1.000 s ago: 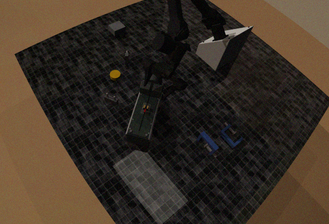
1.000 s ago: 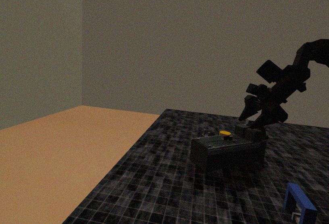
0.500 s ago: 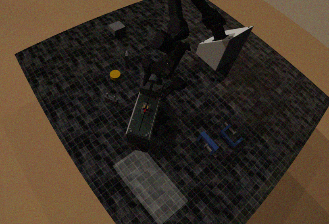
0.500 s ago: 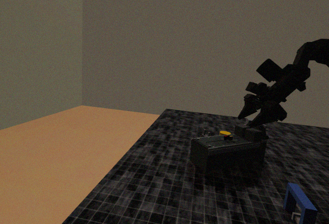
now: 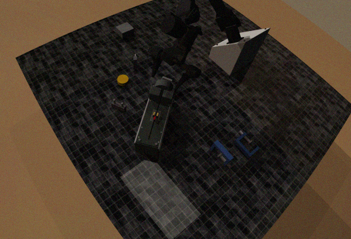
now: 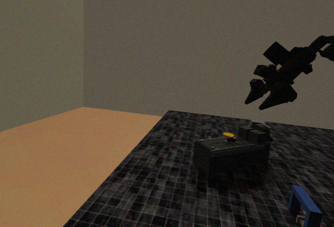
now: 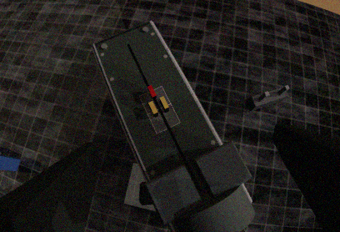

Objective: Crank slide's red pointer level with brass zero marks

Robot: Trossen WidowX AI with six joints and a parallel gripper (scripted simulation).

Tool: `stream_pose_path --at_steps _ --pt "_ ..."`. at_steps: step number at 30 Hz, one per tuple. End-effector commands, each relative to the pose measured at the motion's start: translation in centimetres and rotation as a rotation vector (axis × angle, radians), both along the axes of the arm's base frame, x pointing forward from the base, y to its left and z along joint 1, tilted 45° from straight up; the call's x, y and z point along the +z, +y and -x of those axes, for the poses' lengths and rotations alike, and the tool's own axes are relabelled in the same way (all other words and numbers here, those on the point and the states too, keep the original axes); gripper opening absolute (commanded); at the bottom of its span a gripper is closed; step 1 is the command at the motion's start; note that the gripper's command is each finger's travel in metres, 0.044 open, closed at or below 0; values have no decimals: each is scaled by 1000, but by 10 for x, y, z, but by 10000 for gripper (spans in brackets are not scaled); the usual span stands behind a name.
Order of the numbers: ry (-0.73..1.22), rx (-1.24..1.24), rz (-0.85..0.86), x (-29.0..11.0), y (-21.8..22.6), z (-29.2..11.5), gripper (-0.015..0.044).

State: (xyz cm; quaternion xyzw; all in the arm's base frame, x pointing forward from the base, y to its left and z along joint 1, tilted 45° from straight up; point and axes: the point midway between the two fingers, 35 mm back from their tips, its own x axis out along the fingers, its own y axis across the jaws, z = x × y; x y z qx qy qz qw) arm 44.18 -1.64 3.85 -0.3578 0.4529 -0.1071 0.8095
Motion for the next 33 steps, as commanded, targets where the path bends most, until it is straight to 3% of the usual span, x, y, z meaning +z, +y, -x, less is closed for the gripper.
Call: stream_pose_path --at_steps 1,21,33 --pt "45 40 -6 12 -12 11 440" --pt "211 289 -56 54 -45 84 440" --pt "214 288 -57 11 -86 87 440"
